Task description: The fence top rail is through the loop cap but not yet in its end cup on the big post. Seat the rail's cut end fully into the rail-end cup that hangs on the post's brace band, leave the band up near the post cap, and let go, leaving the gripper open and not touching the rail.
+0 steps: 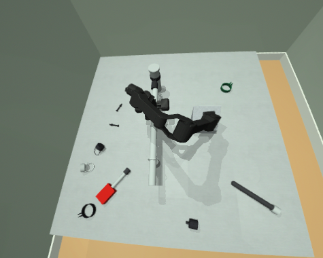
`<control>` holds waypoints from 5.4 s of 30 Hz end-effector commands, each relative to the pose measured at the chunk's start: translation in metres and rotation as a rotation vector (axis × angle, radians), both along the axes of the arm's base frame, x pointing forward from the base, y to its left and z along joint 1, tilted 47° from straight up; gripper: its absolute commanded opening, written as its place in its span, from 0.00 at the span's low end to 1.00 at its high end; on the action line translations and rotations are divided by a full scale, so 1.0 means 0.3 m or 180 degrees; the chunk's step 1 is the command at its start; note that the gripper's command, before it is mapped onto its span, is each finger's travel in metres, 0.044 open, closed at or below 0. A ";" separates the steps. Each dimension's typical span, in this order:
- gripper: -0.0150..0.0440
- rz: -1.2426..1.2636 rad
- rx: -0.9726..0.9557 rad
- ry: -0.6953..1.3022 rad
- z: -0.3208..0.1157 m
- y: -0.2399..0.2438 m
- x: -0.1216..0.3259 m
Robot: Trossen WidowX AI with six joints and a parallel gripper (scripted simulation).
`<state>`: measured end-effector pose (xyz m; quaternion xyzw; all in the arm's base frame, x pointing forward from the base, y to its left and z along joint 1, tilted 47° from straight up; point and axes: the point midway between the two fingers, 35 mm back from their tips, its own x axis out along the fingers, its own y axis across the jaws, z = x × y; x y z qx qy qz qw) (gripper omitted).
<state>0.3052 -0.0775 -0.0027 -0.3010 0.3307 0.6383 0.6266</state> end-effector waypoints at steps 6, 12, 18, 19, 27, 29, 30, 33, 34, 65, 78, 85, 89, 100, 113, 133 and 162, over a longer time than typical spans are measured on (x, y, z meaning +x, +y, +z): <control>0.25 -0.0012 -0.0051 -0.0028 -0.015 -0.036 0.003; 0.25 -0.0012 -0.0051 -0.0028 -0.015 -0.036 0.003; 0.25 -0.0012 -0.0051 -0.0028 -0.015 -0.036 0.003; 0.25 -0.0012 -0.0051 -0.0028 -0.015 -0.036 0.003; 0.25 -0.0012 -0.0051 -0.0028 -0.015 -0.036 0.003; 0.25 -0.0012 -0.0051 -0.0028 -0.015 -0.036 0.003; 0.25 -0.0012 -0.0051 -0.0028 -0.015 -0.036 0.003; 0.25 -0.0012 -0.0051 -0.0028 -0.015 -0.036 0.003; 0.25 -0.0012 -0.0051 -0.0028 -0.015 -0.036 0.003; 0.25 0.0011 -0.0008 0.0007 -0.013 -0.018 0.001; 0.25 0.0012 -0.0014 0.0006 -0.014 -0.027 0.003; 0.25 0.0012 -0.0015 0.0006 -0.015 -0.032 0.003; 0.25 0.0012 -0.0015 0.0006 -0.015 -0.034 0.004; 0.25 0.0012 -0.0015 0.0006 -0.016 -0.042 0.005; 0.25 0.0053 0.0054 0.0047 -0.017 -0.006 0.001; 0.25 0.0053 0.0052 0.0047 -0.021 -0.029 0.005; 0.25 0.0053 0.0051 0.0046 -0.022 -0.059 0.023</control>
